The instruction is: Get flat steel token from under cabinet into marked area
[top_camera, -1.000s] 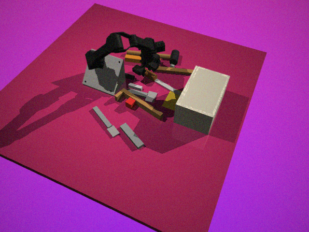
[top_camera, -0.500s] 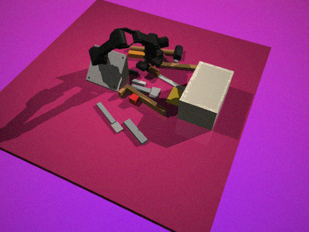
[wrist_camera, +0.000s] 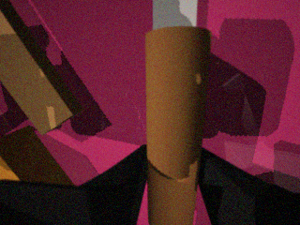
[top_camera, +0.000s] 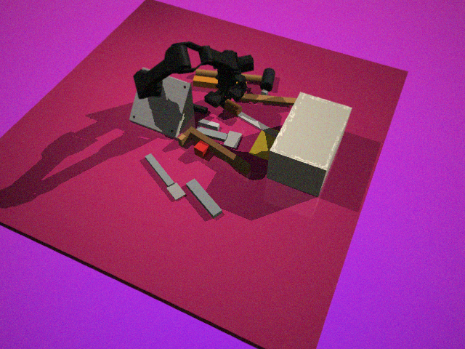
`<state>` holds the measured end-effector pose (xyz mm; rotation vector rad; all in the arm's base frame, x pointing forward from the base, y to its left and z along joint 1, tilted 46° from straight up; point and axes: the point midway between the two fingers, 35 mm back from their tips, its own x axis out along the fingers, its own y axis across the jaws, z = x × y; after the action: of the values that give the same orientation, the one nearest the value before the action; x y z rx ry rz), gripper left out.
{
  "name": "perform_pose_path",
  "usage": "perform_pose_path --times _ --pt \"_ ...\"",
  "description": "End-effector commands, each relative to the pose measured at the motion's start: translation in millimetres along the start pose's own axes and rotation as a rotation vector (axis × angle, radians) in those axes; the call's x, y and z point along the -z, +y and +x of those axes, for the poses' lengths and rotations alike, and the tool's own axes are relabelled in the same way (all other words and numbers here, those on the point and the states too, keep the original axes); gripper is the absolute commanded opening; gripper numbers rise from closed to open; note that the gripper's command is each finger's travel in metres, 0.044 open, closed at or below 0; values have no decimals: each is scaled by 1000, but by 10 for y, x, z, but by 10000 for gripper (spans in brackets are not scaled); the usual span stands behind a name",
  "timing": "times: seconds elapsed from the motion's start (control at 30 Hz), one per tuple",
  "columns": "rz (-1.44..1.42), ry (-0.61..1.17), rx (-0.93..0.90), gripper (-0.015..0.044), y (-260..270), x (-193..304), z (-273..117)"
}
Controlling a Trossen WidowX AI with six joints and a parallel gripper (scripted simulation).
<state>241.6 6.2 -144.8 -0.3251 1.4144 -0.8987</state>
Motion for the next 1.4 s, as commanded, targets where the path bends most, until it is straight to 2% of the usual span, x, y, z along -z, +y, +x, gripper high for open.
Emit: perform_pose_path --times 0.0,1.37 --pt "0 0 0 0 1 -14 -3" --pt "2 0 3 0 -16 -653 -5"
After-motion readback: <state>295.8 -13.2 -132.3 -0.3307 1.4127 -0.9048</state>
